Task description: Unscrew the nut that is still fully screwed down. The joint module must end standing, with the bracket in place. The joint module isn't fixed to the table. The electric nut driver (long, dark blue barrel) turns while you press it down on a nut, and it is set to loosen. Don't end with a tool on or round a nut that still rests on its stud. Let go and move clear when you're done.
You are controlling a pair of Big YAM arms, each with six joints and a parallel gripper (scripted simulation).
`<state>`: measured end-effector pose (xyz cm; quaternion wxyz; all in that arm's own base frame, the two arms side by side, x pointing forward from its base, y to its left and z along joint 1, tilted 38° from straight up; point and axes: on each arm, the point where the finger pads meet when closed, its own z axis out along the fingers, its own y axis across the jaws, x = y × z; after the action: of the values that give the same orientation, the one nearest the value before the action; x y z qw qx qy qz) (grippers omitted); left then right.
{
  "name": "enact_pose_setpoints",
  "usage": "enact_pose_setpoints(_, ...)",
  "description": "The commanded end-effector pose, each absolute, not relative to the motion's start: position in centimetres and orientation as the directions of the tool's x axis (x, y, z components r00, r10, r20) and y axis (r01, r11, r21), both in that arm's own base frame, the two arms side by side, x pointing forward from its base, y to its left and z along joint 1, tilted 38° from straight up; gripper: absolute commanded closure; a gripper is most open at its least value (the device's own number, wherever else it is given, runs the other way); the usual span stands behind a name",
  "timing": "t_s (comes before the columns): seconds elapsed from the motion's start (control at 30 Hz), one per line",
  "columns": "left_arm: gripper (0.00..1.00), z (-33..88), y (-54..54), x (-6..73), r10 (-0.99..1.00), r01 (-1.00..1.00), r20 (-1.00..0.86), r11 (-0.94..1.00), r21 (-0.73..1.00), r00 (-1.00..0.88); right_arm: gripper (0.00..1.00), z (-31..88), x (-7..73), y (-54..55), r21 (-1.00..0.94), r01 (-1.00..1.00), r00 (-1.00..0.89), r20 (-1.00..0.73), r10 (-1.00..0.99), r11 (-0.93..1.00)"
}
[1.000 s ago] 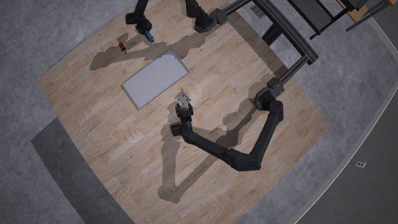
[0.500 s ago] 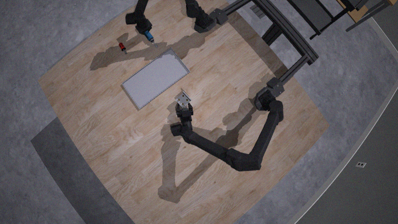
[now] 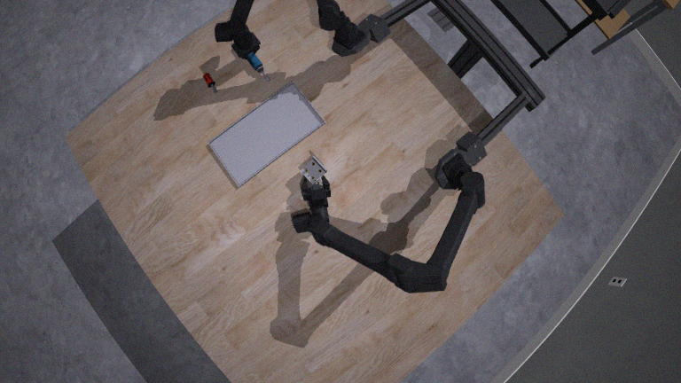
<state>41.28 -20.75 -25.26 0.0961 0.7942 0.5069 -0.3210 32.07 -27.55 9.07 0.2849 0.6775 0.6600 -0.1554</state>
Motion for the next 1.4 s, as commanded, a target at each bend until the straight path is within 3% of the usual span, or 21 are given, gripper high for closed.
enact_pose_setpoints(0.0,0.41,-25.1,-22.3,40.8,0.732,0.852,-0.607,-0.498,-0.165,0.31,0.58,9.7,32.5,-27.8,0.194,0.98,0.085,-0.594,0.8,0.04)
enact_pose_setpoints(1.37,0.41,-25.1,-22.3,40.8,0.732,0.852,-0.607,-0.498,-0.165,0.31,0.58,14.8,32.5,-25.0,0.222,0.974,0.099,-0.6,0.794,0.046)
